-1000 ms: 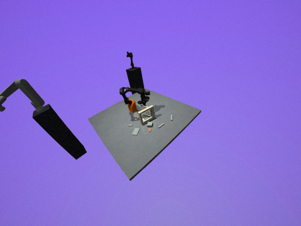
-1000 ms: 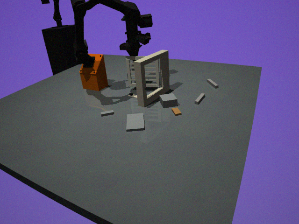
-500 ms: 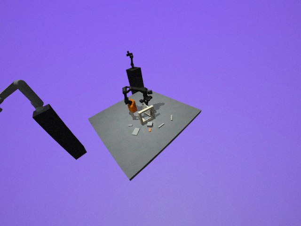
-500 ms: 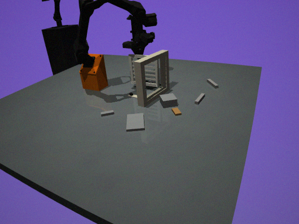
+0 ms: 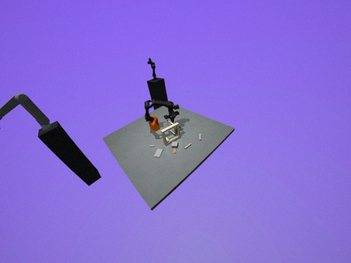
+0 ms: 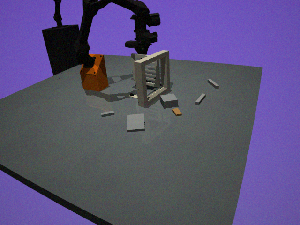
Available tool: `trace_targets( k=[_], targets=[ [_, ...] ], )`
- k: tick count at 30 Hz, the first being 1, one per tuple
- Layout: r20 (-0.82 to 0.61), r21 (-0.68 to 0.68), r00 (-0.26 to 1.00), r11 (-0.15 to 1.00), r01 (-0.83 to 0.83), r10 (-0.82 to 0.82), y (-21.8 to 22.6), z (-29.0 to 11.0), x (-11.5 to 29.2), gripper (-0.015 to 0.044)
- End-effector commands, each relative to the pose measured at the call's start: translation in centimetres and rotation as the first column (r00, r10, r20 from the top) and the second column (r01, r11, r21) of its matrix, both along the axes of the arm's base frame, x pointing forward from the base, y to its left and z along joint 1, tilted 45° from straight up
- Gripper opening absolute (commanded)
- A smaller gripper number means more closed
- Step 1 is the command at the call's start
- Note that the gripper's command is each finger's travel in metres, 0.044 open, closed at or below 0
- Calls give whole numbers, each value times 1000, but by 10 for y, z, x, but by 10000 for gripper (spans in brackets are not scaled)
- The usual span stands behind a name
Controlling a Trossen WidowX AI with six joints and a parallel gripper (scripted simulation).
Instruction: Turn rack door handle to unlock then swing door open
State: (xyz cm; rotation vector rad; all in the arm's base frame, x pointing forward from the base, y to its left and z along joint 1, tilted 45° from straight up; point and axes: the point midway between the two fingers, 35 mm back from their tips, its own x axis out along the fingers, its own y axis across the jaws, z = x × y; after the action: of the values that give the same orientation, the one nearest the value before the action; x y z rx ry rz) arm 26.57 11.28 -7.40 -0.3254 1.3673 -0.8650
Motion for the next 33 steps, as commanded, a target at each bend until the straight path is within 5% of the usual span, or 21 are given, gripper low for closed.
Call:
trace_targets(
  k=[1, 4, 15, 33],
  targets=[
    [8, 2, 1000, 1000, 10, -10, 1, 0, 1, 14],
    [8, 2, 1000, 1000, 10, -10, 1, 0, 1, 14],
    [8, 2, 1000, 1000, 10, -10, 1, 0, 1, 286],
    [7, 3, 1000, 1000, 9, -9, 20, 18, 3, 286]
  ],
)
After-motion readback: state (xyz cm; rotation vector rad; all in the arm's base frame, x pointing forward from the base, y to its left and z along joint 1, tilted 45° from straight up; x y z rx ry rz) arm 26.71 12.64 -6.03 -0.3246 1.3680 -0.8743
